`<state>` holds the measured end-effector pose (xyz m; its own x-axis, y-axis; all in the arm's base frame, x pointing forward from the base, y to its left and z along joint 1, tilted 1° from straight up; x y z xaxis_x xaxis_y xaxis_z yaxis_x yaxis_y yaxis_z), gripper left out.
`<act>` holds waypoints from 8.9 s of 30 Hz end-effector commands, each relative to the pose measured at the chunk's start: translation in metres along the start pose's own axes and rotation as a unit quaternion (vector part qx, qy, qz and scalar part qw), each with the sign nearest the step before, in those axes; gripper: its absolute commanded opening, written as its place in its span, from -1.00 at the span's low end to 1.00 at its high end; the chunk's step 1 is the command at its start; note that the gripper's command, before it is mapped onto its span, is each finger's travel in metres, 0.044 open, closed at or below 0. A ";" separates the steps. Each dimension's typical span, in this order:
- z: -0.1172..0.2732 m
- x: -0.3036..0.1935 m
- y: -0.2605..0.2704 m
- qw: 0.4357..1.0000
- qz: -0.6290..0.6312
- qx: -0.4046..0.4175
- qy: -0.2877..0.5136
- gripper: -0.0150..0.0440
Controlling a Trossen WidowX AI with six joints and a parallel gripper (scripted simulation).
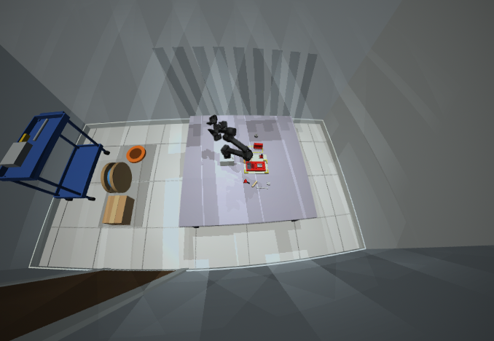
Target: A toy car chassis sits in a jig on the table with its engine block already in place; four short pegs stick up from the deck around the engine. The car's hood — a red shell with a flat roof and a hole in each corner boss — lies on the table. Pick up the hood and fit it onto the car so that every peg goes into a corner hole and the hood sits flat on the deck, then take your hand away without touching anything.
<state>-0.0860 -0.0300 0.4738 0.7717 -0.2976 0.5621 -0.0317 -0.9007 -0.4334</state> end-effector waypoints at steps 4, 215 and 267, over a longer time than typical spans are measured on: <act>-0.004 -0.012 -0.015 0.999 0.027 -0.029 0.029 -0.10; 0.618 0.061 0.053 0.309 -0.212 0.056 0.926 -0.49; 0.591 0.083 0.054 0.107 -0.354 -0.535 0.759 1.00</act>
<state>0.3537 0.0877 0.0858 -0.3130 0.9497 0.0028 -0.9490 -0.3127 -0.0406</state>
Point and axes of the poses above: the point midway between the two fingers, 35 mm back from their tips, its own z axis back along the fingers, its own y axis across the jaws, x = y × z, the point moved 3 cm from there along z, back along the fingers, and after that the axes turned 9 degrees about z, right-handed, at the moved point
